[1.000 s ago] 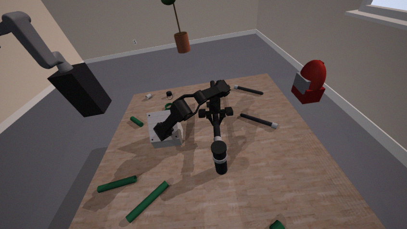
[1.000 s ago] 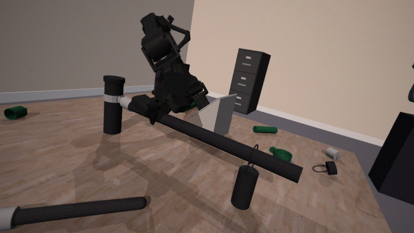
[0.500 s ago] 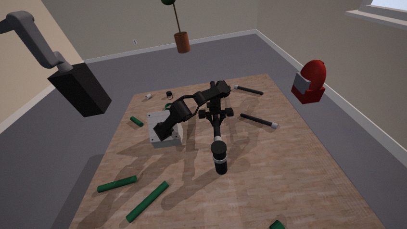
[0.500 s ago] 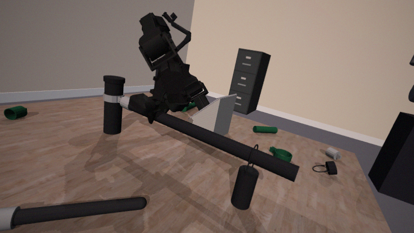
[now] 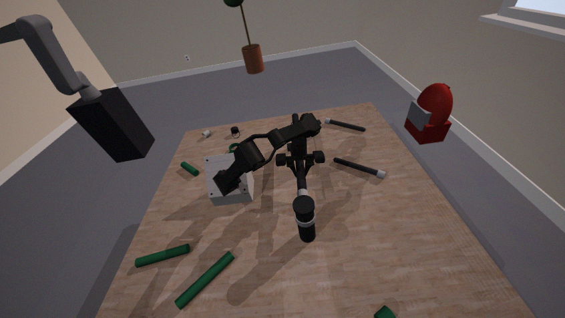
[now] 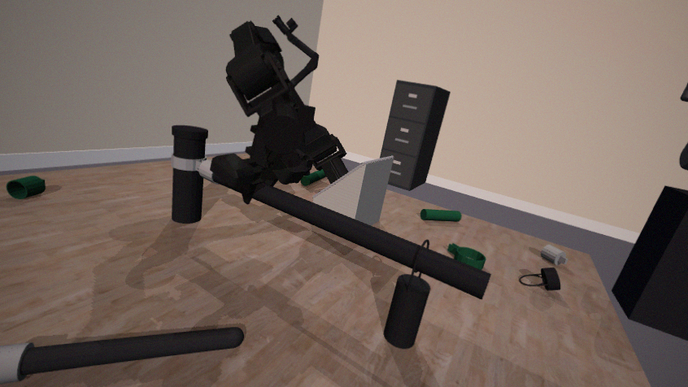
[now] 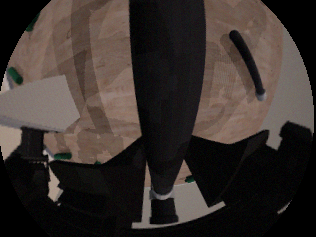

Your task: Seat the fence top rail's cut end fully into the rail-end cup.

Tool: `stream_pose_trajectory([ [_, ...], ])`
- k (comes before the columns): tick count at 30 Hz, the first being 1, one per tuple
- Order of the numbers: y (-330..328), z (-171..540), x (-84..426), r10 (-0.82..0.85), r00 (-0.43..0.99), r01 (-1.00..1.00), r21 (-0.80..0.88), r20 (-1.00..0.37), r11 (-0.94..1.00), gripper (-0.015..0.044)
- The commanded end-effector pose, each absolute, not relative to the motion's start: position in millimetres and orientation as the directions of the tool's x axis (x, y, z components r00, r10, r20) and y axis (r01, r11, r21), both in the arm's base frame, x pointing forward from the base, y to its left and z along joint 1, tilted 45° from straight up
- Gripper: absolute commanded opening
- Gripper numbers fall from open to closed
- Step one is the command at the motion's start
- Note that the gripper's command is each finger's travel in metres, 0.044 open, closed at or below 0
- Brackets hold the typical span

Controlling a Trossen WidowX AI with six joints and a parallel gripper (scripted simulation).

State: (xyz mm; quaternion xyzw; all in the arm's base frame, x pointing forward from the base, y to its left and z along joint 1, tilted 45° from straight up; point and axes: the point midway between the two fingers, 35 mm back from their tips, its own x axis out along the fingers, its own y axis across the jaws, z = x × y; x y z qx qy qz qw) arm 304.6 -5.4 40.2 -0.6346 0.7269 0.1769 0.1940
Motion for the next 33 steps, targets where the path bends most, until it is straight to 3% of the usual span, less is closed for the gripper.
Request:
stream_pose_trajectory([
  [1, -6.9, 47.4, 306.5, -0.859, -0.101, -0.993, -0.006, -0.502, 0.12, 0.0],
  [20, -9.1, 44.3, 304.1, -0.853, -0.119, -0.991, 0.012, -0.507, 0.131, 0.0],
  [33, -1.1, 44.2, 305.5, -0.854, -0.115, -0.993, 0.025, -0.508, 0.119, 0.0341],
])
